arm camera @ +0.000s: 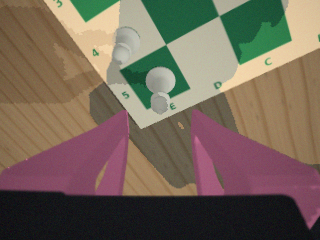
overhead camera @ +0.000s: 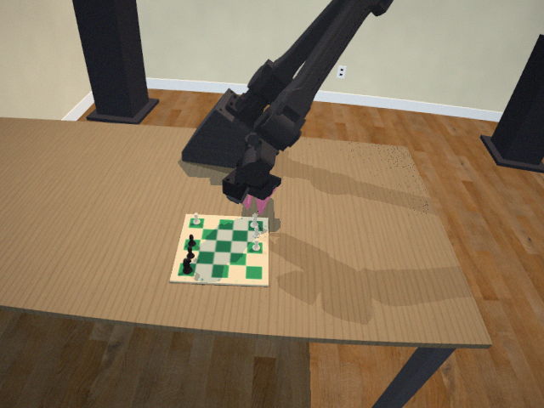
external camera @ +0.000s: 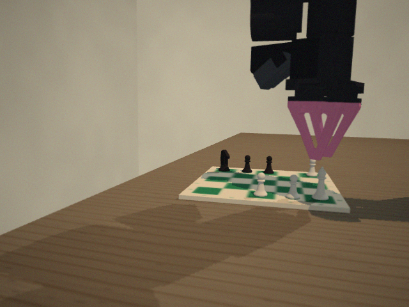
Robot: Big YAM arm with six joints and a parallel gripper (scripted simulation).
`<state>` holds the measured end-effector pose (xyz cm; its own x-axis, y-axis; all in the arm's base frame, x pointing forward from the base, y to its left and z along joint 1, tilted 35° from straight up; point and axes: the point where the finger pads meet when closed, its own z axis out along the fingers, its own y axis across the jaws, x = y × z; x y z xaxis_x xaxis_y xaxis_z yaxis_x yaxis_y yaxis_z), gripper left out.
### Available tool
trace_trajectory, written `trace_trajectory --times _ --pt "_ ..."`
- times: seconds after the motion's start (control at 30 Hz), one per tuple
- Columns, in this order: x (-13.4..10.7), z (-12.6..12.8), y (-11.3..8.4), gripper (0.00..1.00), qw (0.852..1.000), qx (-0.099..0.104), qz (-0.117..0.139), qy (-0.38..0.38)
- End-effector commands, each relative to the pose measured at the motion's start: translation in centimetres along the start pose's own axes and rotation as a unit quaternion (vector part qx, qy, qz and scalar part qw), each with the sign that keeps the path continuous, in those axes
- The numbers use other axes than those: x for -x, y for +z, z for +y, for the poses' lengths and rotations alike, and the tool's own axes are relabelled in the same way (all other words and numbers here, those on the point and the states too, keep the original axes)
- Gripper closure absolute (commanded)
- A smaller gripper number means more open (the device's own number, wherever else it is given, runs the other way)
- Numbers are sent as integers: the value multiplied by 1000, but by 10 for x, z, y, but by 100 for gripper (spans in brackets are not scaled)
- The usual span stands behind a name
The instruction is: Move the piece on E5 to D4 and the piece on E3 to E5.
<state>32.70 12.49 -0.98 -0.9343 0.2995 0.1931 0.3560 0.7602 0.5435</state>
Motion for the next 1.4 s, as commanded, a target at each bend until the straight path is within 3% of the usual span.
trace_trajectory --times 0.0,1.37 --pt "-3 6 0 64 1000 0 -5 -7" --pt "-10 4 2 64 1000 -2 -1 -4"
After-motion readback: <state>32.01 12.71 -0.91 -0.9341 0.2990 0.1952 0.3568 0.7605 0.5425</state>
